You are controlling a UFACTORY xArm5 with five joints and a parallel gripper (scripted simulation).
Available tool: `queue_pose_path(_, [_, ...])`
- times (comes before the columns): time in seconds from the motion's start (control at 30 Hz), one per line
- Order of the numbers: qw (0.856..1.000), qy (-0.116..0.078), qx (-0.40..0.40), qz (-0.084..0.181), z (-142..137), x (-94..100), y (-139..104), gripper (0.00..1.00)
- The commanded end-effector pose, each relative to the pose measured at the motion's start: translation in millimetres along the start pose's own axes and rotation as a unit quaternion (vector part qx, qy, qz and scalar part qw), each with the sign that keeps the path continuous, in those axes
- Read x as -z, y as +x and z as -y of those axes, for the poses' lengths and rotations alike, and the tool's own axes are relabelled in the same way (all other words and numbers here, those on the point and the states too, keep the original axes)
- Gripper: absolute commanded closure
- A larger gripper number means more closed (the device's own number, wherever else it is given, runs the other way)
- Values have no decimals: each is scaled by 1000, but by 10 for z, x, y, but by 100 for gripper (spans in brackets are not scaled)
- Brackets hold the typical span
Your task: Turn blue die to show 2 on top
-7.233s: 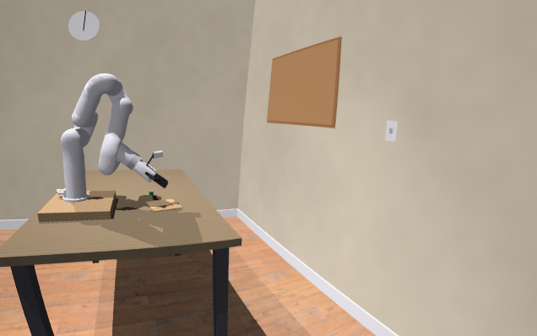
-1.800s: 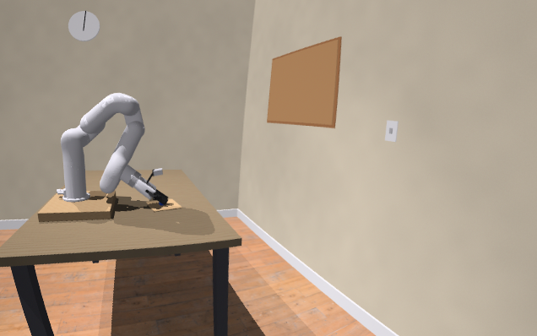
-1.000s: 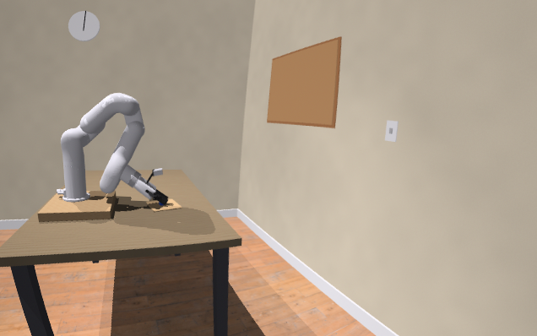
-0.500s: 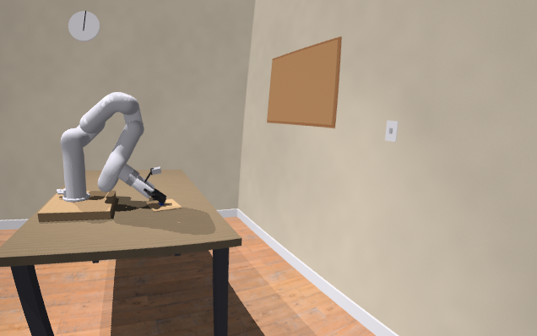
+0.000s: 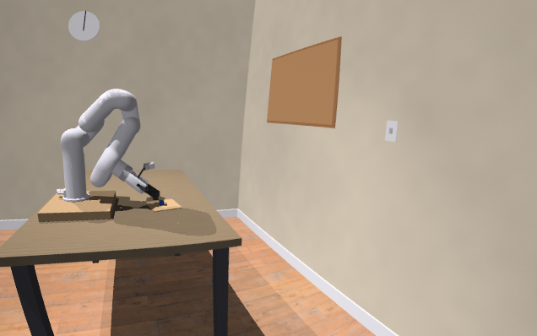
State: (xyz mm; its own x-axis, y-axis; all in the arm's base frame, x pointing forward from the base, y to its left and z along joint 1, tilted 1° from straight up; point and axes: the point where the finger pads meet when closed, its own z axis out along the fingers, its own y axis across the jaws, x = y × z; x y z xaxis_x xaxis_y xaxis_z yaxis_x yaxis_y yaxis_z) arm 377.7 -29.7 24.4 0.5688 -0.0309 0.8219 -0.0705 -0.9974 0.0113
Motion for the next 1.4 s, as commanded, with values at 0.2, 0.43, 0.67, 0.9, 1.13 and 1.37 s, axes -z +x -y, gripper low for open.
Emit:
queue_pose_path(0.2, [1000, 0, 0, -1, -1, 79, 87, 64])
queue_pose_path(0.43, [1000, 0, 0, -1, -3, 203, 259, 64])
queue_pose_path(0.67, [1000, 0, 0, -1, -5, 340, 452, 64])
queue_pose_path(0.9, [1000, 0, 0, -1, -5, 359, 479, 64])
queue_pose_path(1.13, [1000, 0, 0, 9, -6, 342, 490, 64])
queue_pose_path(1.37, [998, 0, 0, 61, -12, 312, 542, 64])
